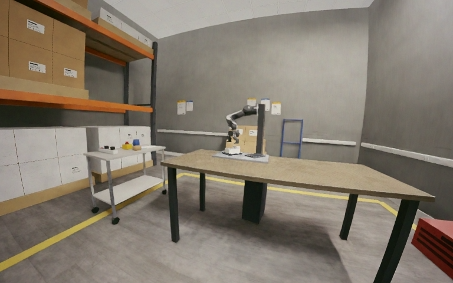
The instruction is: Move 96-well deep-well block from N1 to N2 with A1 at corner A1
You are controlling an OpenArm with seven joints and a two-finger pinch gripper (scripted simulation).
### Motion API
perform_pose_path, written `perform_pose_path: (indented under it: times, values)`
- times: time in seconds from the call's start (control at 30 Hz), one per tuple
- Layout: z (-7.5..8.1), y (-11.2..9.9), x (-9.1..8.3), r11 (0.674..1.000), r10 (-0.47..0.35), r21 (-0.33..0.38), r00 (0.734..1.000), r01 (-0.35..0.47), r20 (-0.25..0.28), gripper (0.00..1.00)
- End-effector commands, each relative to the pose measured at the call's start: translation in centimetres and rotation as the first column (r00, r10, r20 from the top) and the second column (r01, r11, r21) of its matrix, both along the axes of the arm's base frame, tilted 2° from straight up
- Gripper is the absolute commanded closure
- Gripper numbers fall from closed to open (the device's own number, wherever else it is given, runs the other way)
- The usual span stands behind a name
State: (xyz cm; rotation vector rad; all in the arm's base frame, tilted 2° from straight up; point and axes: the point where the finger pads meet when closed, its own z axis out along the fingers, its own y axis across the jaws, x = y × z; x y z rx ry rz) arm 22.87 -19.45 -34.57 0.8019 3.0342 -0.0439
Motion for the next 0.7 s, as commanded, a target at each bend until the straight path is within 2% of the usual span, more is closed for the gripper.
perform_pose_path:
  times: [0.0, 0.07, 0.23, 0.63, 0.67]
  values:
    - [0.1, 0.0, 0.1, 1.0, 0.0, 0.001, 1.0, 0.0, 0.003, 0.23]
    - [0.1, 0.0, 0.1, 1.0, 0.0, 0.001, 1.0, 0.0, 0.003, 0.23]
    - [-5.4, 0.0, 0.2, 1.0, -0.002, -0.003, 1.0, 0.002, -0.001, 0.23]
    - [-5.4, 0.0, 0.2, 1.0, -0.002, -0.003, 1.0, 0.002, -0.001, 0.23]
    - [-5.8, -0.1, 0.3, 1.0, -0.004, -0.007, 1.0, 0.004, 0.0, 0.23]
